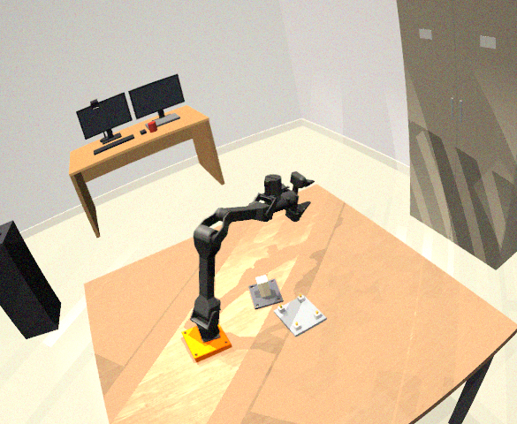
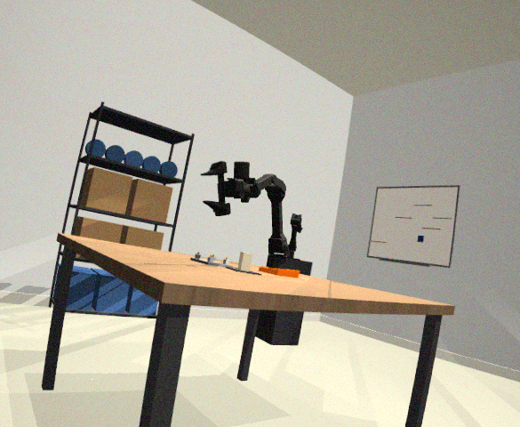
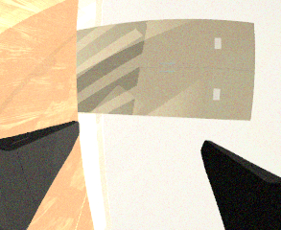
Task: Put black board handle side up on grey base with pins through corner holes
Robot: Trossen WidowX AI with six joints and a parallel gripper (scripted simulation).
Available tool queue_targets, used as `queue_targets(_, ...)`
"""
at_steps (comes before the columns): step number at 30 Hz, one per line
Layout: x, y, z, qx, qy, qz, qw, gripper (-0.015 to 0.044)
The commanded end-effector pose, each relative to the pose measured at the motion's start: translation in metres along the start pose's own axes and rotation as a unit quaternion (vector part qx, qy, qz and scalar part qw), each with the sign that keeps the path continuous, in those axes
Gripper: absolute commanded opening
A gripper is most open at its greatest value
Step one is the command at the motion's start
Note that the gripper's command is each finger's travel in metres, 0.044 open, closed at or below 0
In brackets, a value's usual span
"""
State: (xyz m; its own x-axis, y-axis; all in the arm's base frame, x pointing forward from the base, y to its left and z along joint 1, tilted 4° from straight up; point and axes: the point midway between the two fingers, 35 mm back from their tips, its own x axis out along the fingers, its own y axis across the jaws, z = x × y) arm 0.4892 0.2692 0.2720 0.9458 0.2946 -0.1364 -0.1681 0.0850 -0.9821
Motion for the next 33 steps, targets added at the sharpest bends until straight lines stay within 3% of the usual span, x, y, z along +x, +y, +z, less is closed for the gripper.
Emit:
queue_targets(1, -0.043, 0.07, -0.018, 0.266, 0.077, 0.204, 0.939, 0.044)
queue_targets(9, -0.077, 0.097, -0.029, 0.381, 0.159, 0.275, 0.869, 0.044)
queue_targets(18, -0.13, 0.122, -0.043, 0.495, 0.287, 0.326, 0.753, 0.044)
queue_targets(33, -0.248, 0.14, -0.075, 0.603, 0.543, 0.299, 0.502, 0.044)
